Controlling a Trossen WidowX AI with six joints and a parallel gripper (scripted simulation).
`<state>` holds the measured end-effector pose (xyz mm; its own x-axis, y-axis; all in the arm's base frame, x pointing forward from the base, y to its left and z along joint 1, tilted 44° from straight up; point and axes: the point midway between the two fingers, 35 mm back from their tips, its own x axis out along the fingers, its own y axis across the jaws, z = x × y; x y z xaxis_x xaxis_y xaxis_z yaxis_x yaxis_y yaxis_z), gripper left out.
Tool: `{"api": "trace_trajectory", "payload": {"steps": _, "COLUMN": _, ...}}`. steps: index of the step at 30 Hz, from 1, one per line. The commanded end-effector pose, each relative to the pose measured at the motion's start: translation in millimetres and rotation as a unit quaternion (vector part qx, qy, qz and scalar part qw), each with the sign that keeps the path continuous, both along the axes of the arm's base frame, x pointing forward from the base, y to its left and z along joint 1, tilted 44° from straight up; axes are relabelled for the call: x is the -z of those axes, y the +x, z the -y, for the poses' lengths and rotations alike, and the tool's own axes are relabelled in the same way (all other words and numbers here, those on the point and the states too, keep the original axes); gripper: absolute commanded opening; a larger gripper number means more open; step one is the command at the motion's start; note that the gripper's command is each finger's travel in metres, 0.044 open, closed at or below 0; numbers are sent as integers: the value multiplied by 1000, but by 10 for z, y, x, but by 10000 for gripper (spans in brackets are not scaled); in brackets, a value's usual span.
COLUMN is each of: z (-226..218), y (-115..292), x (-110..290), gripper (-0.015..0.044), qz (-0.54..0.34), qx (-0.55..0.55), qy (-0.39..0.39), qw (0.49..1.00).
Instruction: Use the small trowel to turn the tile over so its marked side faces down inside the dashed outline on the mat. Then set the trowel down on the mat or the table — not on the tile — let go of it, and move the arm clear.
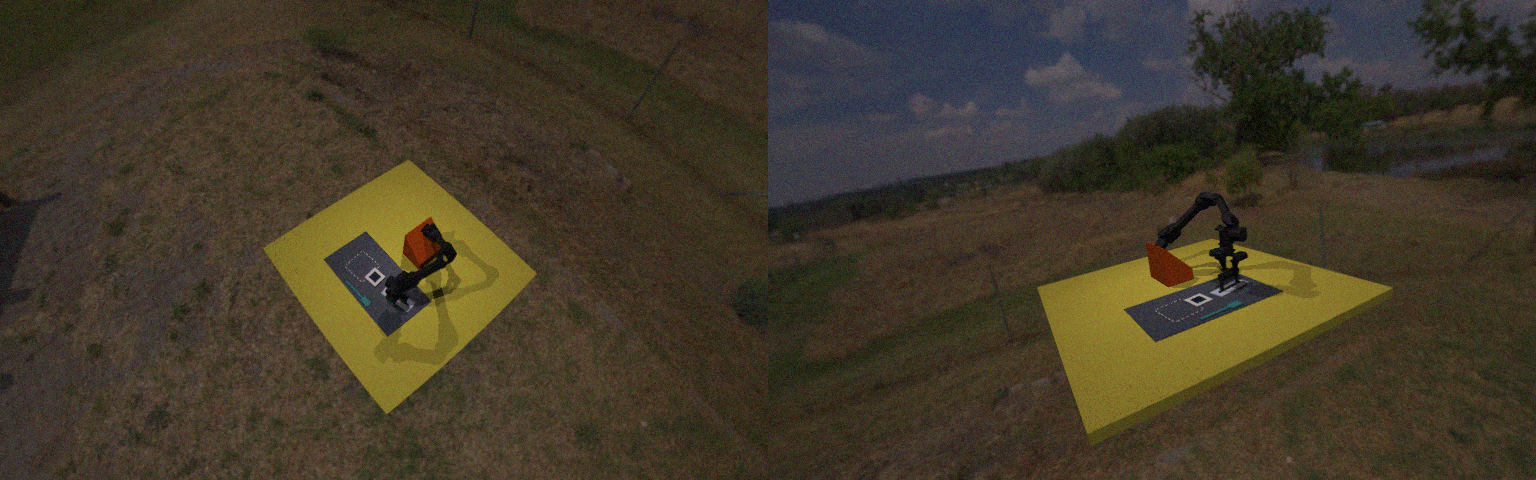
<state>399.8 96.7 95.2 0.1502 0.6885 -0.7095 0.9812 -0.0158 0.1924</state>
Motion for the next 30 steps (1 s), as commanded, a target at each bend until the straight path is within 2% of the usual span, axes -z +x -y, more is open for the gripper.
{"api": "trace_trajectory", "payload": {"steps": 1, "z": -60, "y": -10, "x": 118, "gripper": 270, "qz": -10, "qx": 0, "qy": -1, "qw": 1000}}
{"api": "trace_trajectory", "payload": {"steps": 10, "z": -111, "y": -5, "x": 167, "gripper": 270, "qz": -10, "qx": 0, "qy": -1, "qw": 1000}}
{"api": "trace_trajectory", "payload": {"steps": 15, "z": -111, "y": -5, "x": 167, "gripper": 139, "qz": -10, "qx": 0, "qy": -1, "qw": 1000}}
{"api": "trace_trajectory", "payload": {"steps": 16, "z": -111, "y": -5, "x": 167, "gripper": 132, "qz": -10, "qx": 0, "qy": -1, "qw": 1000}}
{"api": "trace_trajectory", "payload": {"steps": 30, "z": -111, "y": -5, "x": 167, "gripper": 130, "qz": -10, "qx": 0, "qy": -1, "qw": 1000}}
